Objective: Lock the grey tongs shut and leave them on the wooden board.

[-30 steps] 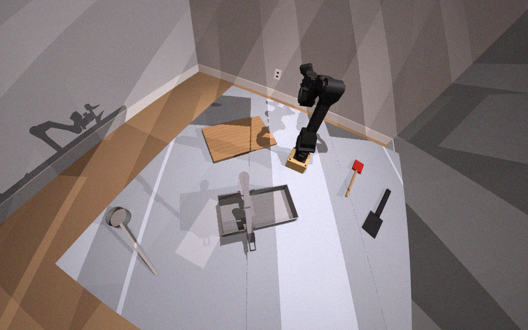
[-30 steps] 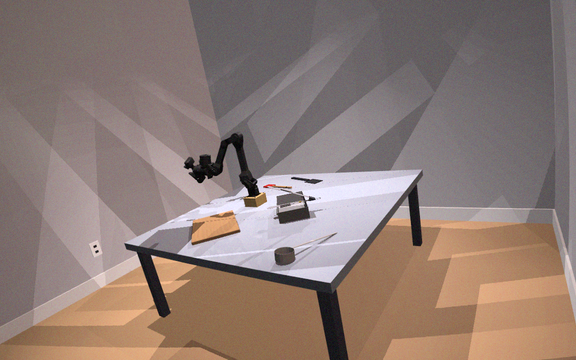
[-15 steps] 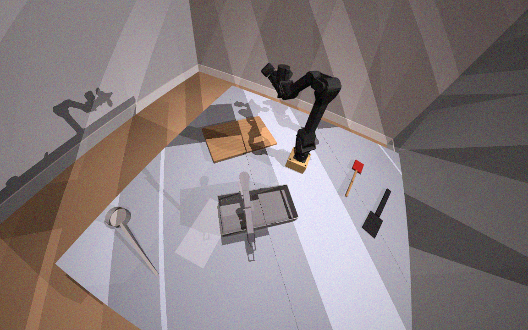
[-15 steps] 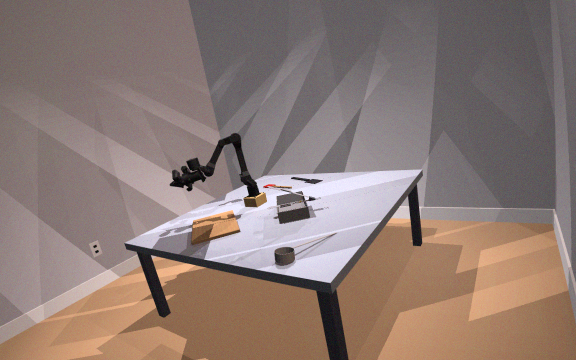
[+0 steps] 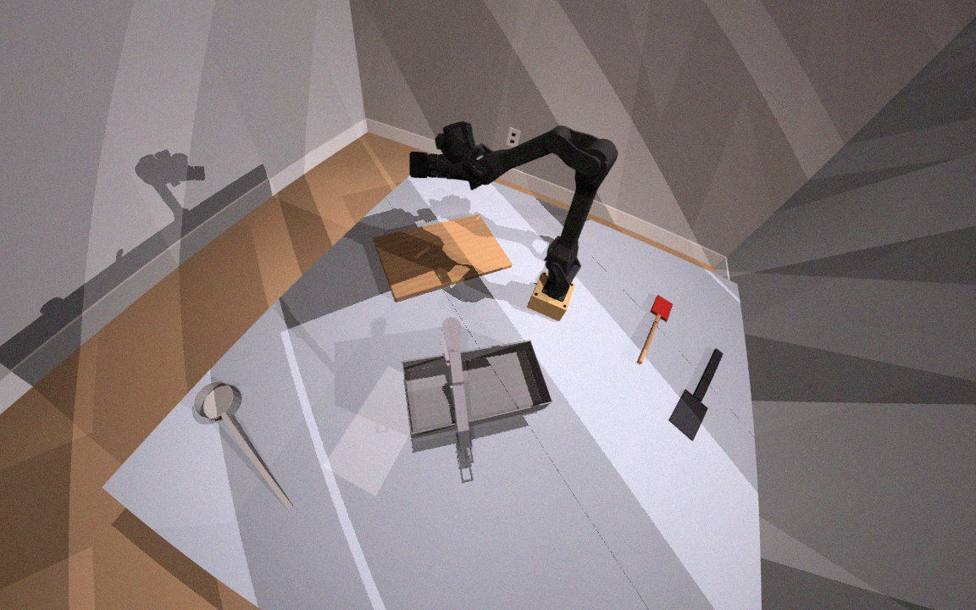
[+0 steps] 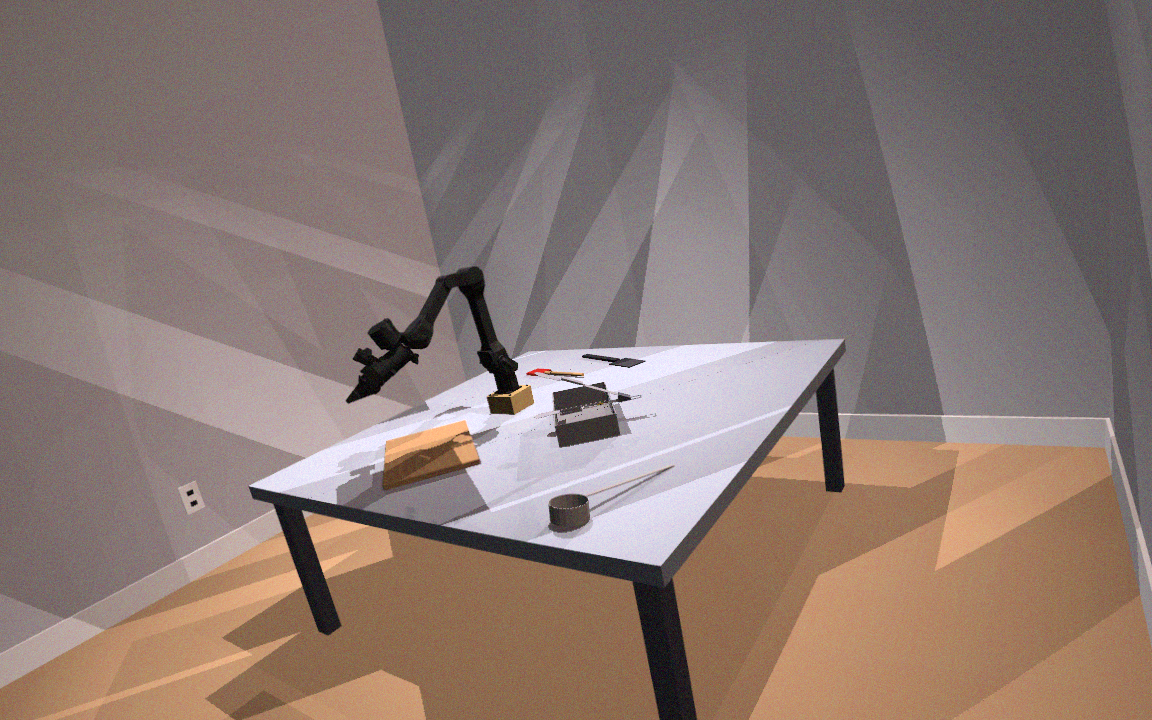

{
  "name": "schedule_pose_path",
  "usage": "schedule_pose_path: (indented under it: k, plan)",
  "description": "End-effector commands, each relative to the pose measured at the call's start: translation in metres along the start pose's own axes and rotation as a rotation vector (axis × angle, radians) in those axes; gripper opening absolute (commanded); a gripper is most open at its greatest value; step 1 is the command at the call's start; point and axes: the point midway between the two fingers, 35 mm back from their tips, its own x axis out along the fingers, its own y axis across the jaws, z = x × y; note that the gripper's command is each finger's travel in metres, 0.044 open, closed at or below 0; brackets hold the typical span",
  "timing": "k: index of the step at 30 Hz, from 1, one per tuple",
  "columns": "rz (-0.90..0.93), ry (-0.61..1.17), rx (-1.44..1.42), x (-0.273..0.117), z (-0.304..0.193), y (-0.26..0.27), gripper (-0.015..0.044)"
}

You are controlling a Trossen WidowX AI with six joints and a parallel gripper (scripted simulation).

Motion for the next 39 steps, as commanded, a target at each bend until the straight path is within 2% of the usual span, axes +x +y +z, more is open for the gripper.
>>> schedule_pose_path:
  k: [1,9,18,27,35,39]
  plan:
    - [0.093,0.085,-0.142,-0.008,-0.022,0.049,-0.0150]
    - [0.336,0.240,-0.483,-0.056,-0.085,0.150,-0.0150]
    - [0.665,0.354,-0.915,-0.157,-0.166,0.239,-0.0150]
    - [0.960,0.465,-1.387,-0.270,-0.236,0.268,-0.0150]
    - [1.225,0.501,-1.824,-0.365,-0.280,0.257,-0.0150]
    - [1.296,0.536,-1.929,-0.406,-0.299,0.246,-0.0150]
